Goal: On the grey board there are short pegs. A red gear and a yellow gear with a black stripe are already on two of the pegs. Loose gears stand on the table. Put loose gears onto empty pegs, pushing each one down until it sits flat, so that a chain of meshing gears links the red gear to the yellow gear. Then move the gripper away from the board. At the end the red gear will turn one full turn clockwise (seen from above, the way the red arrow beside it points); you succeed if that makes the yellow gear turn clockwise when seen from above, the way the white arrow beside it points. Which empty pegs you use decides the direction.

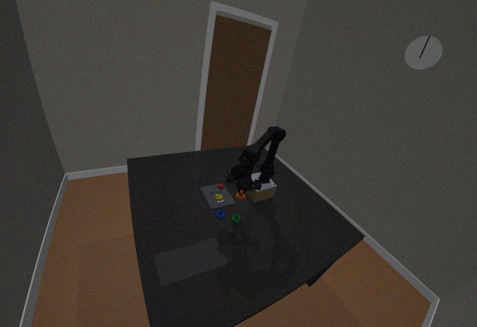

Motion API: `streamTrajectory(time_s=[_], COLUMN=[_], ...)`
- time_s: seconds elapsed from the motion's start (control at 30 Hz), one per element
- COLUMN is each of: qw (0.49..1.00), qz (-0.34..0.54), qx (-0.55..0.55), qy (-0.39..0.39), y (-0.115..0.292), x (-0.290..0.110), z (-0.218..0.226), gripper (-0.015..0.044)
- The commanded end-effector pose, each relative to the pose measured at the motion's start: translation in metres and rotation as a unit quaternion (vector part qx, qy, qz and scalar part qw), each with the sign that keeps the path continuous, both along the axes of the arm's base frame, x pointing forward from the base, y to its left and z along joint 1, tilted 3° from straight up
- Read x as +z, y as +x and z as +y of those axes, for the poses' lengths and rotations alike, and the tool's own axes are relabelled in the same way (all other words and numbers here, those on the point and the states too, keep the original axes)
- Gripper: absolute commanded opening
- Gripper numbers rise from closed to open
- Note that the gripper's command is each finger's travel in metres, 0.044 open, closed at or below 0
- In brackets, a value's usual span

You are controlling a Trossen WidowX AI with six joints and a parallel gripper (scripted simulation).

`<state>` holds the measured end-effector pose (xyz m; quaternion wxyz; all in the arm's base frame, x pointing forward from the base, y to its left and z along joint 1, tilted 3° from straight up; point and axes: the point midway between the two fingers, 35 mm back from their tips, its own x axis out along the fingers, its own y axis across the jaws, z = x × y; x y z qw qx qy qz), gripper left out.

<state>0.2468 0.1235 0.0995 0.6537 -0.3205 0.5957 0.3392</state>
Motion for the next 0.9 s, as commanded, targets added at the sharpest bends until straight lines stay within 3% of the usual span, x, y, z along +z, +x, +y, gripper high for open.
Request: streamTrajectory(time_s=[0.0,0.87], qw=[1.0,1.0], qz=[0.001,-0.001], qx=[0.001,0.002], qy=[0.002,-0.001], y=[0.004,0.03], x=[-0.003,-0.023], z=[-0.006,-0.053], gripper=[0.0,0.0])
